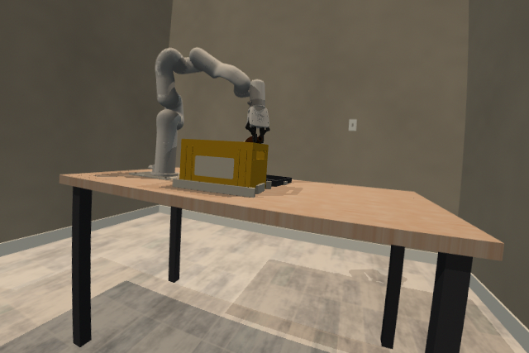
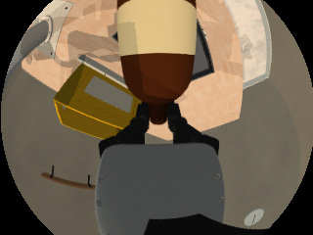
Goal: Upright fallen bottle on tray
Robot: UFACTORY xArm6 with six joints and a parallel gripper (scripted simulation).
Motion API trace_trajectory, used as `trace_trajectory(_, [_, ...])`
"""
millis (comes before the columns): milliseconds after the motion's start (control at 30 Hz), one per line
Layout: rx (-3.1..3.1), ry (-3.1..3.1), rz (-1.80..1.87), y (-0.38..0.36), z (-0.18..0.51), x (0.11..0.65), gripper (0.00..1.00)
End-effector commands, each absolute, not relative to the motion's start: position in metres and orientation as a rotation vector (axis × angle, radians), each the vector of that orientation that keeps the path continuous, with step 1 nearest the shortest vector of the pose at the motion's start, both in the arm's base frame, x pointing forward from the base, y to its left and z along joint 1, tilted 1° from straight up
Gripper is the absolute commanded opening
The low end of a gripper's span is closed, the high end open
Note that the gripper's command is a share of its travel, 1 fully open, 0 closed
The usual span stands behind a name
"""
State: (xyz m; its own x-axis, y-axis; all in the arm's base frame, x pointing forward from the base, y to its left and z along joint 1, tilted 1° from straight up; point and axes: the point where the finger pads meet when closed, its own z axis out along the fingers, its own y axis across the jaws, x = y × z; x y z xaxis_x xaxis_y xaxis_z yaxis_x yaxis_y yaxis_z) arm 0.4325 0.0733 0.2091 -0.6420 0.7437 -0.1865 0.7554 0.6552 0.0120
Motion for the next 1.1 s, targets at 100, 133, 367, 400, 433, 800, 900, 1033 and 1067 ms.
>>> trace_trajectory(100, [1.231, 2.693, -0.095, 0.0736, 0.2110, 0.4336, 0.00])
trace_trajectory(133, [1.231, 2.692, -0.096, 0.0736, 0.2110, 0.4336, 0.00])
trace_trajectory(367, [1.228, 2.684, -0.103, 0.0735, 0.2109, 0.4335, 0.00])
trace_trajectory(400, [1.228, 2.684, -0.103, 0.0735, 0.2109, 0.4335, 0.00])
trace_trajectory(433, [1.227, 2.681, -0.106, 0.0735, 0.2109, 0.4334, 0.00])
trace_trajectory(800, [1.206, 2.628, -0.148, 0.0733, 0.2108, 0.4327, 0.00])
trace_trajectory(900, [1.198, 2.609, -0.160, 0.0735, 0.2110, 0.4325, 0.00])
trace_trajectory(1033, [1.192, 2.597, -0.168, 0.0736, 0.2111, 0.4324, 0.00])
trace_trajectory(1067, [1.189, 2.591, -0.171, 0.0738, 0.2112, 0.4324, 0.00])
